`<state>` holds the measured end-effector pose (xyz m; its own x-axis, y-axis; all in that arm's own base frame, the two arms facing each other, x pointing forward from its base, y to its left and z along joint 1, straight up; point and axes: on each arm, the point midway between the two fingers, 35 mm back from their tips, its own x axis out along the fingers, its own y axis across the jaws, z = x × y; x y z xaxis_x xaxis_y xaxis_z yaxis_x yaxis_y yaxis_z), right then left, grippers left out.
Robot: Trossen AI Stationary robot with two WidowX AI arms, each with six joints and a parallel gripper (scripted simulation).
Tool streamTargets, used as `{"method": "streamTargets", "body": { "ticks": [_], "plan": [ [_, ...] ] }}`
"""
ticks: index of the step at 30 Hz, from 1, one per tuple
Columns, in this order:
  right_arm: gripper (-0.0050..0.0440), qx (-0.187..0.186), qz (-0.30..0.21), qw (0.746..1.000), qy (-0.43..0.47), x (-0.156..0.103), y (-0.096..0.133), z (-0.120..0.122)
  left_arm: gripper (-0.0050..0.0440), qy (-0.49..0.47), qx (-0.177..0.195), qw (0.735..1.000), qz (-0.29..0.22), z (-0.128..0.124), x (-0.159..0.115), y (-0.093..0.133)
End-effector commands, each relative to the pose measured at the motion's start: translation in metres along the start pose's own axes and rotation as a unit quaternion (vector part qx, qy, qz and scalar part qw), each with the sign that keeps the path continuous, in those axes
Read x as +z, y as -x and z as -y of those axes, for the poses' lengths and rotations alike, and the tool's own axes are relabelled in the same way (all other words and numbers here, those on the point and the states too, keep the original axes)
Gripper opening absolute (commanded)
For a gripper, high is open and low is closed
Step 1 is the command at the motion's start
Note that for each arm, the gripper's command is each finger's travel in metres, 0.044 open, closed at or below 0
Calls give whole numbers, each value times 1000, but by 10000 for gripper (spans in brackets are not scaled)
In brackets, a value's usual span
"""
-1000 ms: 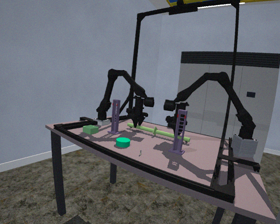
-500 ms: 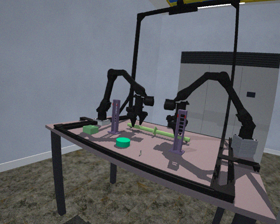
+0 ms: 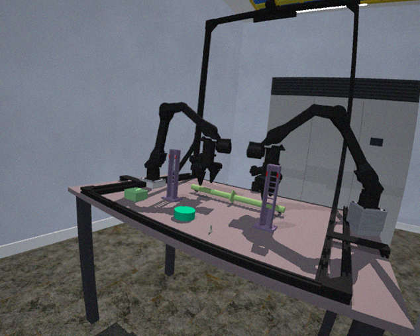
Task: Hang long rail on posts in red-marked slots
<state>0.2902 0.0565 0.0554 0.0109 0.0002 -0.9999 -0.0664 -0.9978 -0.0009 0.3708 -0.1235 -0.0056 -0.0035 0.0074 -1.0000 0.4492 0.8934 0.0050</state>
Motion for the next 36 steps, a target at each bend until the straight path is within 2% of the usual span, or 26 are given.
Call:
{"method": "streamTargets", "body": {
  "ticks": [1,26,36],
  "plan": [
    [440,0,0,1000,0,0,1,0,440,0,0,1000,0,0,0,1],
    [440,0,0,1000,0,0,1,0,440,0,0,1000,0,0,0,1],
    [440,0,0,1000,0,0,-10,0,440,0,0,1000,0,0,0,-11]
  ]
}}
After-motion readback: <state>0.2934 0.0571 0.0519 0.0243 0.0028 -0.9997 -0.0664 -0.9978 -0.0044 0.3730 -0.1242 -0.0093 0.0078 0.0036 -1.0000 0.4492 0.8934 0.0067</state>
